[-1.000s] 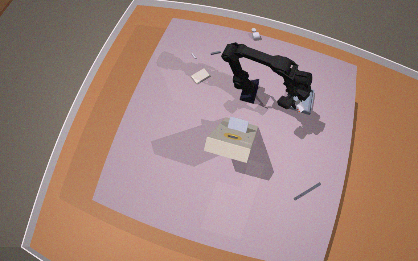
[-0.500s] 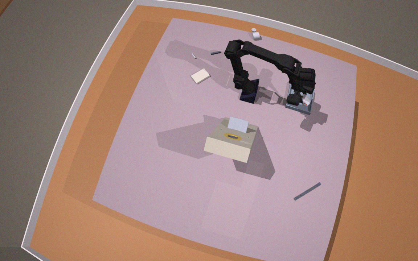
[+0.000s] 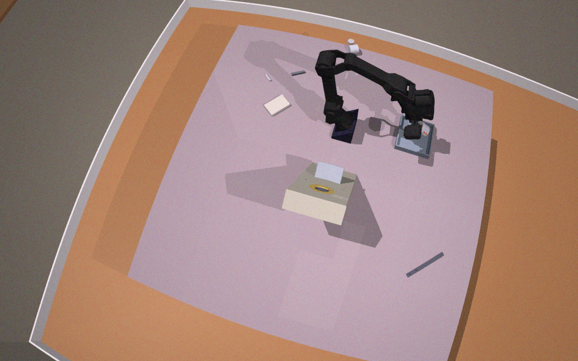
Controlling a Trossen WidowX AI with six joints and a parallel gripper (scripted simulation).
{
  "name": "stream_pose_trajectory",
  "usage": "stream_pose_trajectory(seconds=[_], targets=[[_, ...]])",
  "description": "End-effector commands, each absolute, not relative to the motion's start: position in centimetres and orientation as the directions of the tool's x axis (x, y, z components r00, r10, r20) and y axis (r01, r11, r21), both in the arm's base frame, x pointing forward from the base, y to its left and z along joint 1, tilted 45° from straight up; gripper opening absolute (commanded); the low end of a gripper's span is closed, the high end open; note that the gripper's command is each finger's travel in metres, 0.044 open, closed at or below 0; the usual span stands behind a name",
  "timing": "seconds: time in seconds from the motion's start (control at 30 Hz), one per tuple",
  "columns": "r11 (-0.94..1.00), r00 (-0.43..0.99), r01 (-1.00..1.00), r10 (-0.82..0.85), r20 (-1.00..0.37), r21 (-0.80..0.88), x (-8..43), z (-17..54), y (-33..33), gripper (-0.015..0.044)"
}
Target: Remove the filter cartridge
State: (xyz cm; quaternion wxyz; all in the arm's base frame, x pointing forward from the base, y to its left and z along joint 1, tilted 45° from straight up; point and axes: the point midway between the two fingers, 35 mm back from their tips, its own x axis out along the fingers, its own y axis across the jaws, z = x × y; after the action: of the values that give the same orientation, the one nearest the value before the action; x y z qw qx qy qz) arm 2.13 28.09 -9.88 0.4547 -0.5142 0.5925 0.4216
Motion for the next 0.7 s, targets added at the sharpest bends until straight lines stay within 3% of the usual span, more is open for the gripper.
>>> stream_pose_trajectory(seconds=[0.0,0.67], targets=[[0.067,-0.094,-0.994,-0.22,-0.971,0.081,0.5,-10.8,27.2,0.0],[0.018,-0.129,-0.992,-0.222,-0.966,0.128,-1.9,-16.7,21.4,0.0]])
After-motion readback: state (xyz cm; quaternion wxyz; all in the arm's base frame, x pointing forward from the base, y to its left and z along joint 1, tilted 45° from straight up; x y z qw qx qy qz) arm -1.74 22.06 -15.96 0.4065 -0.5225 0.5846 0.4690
